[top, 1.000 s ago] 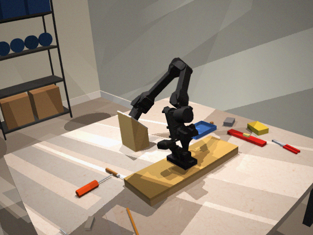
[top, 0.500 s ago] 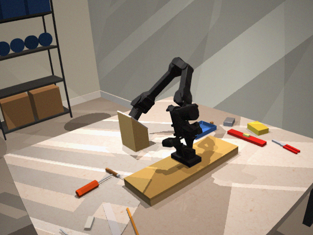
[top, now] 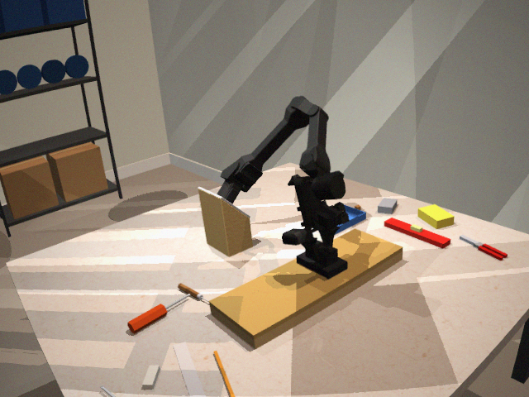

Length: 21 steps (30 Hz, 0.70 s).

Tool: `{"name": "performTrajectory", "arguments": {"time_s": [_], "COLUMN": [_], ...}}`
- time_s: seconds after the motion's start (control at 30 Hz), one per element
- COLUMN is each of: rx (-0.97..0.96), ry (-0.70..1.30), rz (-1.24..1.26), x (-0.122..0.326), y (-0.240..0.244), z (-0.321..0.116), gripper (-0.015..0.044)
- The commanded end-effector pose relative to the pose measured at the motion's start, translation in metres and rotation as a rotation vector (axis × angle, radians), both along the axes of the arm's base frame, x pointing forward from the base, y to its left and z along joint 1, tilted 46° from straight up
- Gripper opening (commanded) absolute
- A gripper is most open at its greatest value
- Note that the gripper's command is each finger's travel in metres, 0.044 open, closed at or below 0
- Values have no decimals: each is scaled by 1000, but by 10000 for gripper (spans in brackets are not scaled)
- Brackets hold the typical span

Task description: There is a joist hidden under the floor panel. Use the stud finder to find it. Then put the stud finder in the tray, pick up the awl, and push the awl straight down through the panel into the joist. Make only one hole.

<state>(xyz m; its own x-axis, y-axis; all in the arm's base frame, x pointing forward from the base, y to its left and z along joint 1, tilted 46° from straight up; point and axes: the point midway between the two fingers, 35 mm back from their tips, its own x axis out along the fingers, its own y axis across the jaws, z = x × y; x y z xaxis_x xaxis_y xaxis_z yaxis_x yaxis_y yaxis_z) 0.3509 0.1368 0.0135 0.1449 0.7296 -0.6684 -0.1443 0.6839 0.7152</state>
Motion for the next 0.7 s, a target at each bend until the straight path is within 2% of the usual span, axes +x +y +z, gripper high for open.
{"name": "performTrajectory", "arguments": {"time_s": [0.0,0.67], "rx": [7,9], "ry": [-7,-7], "rz": [11,11], "x": [-2,-8], "y": [10,34], "z": [10,35], "gripper": [0,0]}}
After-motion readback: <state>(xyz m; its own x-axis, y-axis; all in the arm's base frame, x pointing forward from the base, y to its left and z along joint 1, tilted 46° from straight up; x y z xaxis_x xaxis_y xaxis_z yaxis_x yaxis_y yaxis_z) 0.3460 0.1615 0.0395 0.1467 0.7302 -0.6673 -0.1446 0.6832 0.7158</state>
